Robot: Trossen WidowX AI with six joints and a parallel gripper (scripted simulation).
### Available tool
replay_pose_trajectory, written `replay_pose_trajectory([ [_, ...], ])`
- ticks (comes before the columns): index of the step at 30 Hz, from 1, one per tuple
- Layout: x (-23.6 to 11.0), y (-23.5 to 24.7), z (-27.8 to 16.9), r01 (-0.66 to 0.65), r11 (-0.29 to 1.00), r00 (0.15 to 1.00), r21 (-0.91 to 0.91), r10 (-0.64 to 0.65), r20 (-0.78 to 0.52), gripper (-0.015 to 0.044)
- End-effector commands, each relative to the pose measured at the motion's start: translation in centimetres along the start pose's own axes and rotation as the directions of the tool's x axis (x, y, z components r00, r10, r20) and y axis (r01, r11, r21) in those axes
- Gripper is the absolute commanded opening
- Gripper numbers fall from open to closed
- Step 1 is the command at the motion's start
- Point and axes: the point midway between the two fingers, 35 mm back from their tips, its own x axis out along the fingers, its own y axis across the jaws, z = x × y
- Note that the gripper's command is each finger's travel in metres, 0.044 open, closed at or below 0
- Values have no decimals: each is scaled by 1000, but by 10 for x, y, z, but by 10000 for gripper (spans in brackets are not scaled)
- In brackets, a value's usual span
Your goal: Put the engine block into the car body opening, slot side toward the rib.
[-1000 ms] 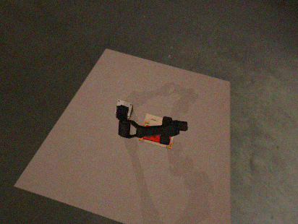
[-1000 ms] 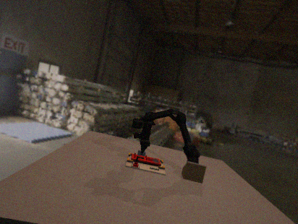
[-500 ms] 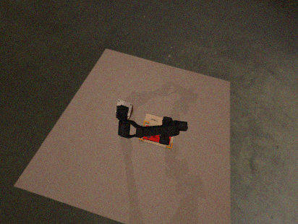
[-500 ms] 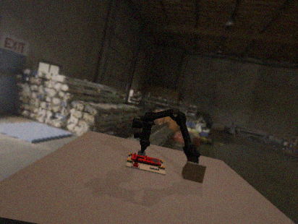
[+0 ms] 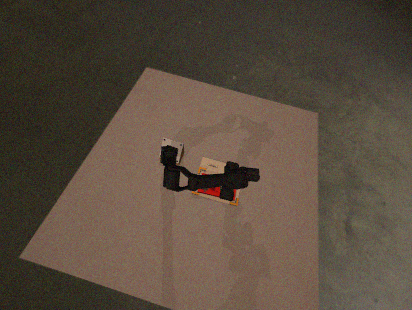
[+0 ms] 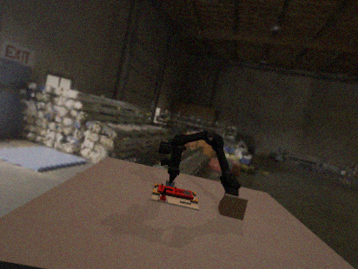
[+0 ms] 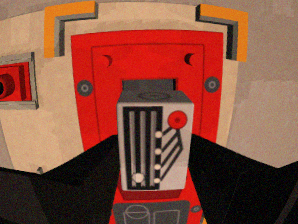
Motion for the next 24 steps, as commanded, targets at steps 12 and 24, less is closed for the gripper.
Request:
replay_pose_trajectory([
  [12,-2,-2,0,2,999,1000,-33,-2,6,158],
  [24,2,-2,0,2,1000,1000,-14,-2,6,158],
])
